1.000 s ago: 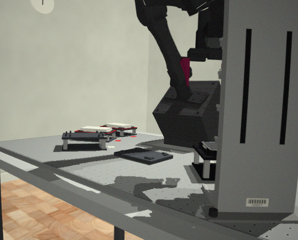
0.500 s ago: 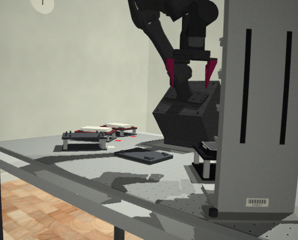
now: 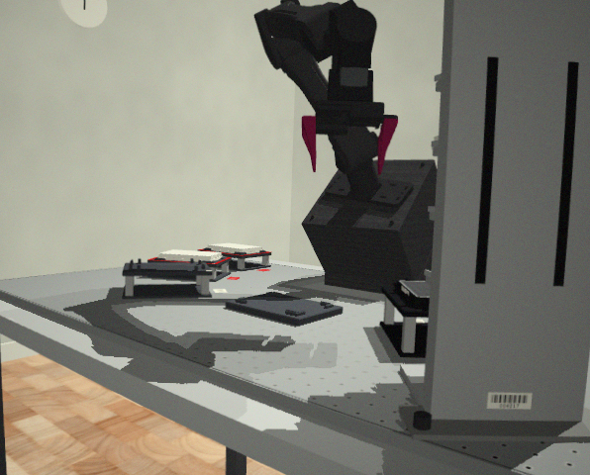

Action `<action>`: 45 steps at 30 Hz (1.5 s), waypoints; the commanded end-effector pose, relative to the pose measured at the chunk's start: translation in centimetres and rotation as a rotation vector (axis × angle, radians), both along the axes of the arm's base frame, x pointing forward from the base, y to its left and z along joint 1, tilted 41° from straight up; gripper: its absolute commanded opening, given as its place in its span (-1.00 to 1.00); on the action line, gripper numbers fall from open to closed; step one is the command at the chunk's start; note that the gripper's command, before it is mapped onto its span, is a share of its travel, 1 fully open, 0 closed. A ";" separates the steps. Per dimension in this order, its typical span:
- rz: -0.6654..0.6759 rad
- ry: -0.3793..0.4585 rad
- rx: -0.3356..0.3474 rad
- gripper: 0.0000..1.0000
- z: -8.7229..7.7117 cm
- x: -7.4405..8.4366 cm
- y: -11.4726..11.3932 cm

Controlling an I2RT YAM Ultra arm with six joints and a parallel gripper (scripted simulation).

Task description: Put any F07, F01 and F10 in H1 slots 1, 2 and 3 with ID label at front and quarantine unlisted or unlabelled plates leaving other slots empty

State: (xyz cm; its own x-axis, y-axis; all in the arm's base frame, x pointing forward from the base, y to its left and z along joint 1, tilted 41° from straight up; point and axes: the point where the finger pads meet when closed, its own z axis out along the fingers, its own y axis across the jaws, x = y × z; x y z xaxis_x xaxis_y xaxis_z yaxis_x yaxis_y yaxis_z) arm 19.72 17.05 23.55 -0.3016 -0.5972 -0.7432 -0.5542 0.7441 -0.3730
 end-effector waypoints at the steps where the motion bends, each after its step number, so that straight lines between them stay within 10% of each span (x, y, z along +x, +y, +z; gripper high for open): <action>1: 0.051 -0.062 0.040 1.00 1.1 0.3 -0.2; 27: 0.201 -0.359 0.264 1.00 1.3 0.5 -1.2; 45: 0.203 -0.363 0.260 1.00 0.9 0.8 -5.8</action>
State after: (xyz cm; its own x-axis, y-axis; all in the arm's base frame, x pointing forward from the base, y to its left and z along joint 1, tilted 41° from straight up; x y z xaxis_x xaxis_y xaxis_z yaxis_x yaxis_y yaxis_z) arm 21.67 10.10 24.48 0.0655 -0.4058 -0.9116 -0.4796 0.7883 -0.3854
